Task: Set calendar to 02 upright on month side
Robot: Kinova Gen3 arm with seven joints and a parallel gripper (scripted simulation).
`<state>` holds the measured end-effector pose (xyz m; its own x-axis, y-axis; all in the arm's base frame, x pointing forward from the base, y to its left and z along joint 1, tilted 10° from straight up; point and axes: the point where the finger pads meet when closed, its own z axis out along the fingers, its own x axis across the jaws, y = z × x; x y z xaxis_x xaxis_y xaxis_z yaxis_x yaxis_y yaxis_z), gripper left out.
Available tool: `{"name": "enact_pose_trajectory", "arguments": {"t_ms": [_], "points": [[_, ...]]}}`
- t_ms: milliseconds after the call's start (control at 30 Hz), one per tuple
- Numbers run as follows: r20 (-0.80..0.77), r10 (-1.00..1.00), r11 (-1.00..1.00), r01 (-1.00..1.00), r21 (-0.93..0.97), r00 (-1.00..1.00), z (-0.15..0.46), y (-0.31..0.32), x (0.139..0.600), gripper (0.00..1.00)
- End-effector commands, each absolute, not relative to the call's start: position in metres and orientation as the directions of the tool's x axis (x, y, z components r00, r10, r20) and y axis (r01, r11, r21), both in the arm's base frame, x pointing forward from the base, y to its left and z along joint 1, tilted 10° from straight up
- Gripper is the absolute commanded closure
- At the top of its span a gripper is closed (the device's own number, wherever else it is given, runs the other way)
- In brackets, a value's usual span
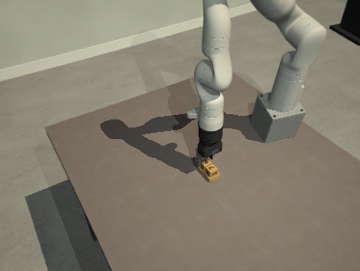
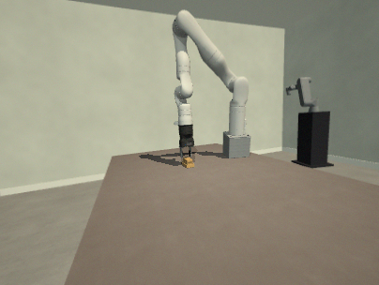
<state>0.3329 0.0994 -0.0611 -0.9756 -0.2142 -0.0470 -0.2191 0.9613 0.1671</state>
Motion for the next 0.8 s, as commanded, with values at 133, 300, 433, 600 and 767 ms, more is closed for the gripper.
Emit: {"name": "enact_pose_trajectory", "arguments": {"t_ms": [133,300,433,600,767], "points": [[-0.052,-0.216,0.961,-0.222,0.165,-0.975,-0.070,0.102,0.336,0.10],[-0.052,-0.217,0.961,-0.222,0.165,-0.975,-0.079,0.103,0.336,0.10],[-0.052,-0.217,0.961,-0.222,0.165,-0.975,-0.085,0.104,0.336,0.10],[-0.051,-0.217,0.961,-0.223,0.166,-0.975,-0.087,0.105,0.335,0.10],[-0.049,-0.218,0.961,-0.223,0.166,-0.975,-0.087,0.105,0.334,0.10]]}}
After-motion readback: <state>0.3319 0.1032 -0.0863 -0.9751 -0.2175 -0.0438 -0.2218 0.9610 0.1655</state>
